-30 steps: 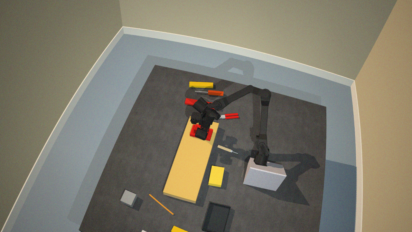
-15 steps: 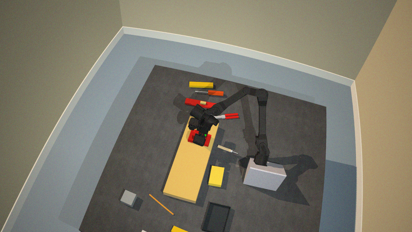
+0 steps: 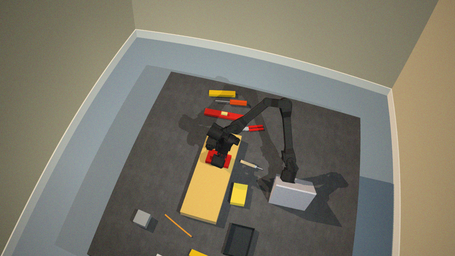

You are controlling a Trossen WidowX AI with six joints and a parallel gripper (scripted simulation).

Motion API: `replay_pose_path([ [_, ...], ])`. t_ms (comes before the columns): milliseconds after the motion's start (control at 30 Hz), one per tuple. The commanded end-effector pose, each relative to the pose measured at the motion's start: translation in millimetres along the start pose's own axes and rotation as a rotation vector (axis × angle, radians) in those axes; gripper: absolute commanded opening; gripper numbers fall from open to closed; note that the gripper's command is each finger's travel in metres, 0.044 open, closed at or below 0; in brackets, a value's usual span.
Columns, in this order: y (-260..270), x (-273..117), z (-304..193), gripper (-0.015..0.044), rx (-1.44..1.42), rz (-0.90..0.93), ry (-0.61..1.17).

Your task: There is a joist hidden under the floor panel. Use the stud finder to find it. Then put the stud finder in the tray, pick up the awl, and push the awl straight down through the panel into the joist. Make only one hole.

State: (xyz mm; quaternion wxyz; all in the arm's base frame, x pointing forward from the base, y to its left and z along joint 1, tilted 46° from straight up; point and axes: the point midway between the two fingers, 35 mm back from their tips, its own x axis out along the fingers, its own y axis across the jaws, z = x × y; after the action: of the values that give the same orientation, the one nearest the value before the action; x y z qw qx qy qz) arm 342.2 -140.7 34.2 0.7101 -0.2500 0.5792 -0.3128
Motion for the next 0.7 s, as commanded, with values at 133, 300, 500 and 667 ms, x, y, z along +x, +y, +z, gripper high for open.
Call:
replay_pose_path([
  [133,21.7,0.0,-0.3,0.0,0.001,0.001,0.0],
  [300,35.2,0.0,-0.3,0.0,0.001,0.001,0.0],
  [500,51.3,-0.1,-0.4,0.0,0.001,0.002,0.0],
  [667,64.7,-0.2,-0.4,0.0,0.002,0.003,-0.001],
])
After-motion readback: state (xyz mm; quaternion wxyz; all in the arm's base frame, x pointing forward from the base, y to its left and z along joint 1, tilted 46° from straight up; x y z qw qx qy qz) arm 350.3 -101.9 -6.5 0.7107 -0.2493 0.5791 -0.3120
